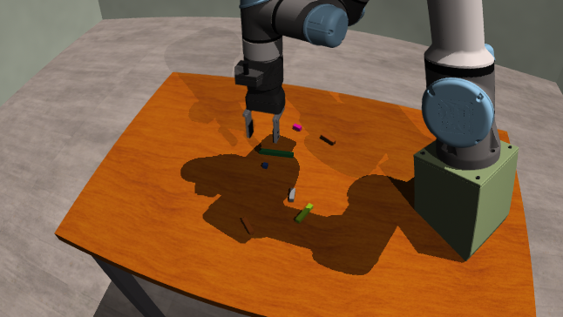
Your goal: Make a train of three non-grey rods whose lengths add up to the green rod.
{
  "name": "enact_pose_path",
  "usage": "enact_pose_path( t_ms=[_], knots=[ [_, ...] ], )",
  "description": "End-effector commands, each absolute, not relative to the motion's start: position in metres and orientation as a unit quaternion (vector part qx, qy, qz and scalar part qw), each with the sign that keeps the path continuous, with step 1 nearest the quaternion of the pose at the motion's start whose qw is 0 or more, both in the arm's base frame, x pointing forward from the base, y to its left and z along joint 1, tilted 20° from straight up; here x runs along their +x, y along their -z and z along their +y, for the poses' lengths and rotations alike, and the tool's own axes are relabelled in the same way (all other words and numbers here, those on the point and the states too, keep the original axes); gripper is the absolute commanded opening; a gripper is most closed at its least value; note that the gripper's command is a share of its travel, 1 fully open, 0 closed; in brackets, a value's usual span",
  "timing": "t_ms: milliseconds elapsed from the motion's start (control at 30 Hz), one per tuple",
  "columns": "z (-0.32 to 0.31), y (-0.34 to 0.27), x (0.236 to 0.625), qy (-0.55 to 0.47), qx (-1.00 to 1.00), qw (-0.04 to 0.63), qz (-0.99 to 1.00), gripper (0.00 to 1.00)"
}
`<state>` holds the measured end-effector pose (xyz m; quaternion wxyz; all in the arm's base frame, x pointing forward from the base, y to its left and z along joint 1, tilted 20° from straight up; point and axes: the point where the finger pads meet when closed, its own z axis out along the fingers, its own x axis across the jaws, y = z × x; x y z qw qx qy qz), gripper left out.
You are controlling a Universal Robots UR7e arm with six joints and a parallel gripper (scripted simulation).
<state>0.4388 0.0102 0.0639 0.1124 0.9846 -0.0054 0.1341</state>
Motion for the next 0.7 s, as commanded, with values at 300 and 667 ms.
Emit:
enact_pose_path(
  t_ms=[300,667],
  knots=[
    [-0.004,-0.065,0.439,-0.144,0.979,0.098,-0.104,1.00],
    [-0.029,-0.065,0.438,-0.157,0.950,0.073,-0.260,1.00]
  ],
)
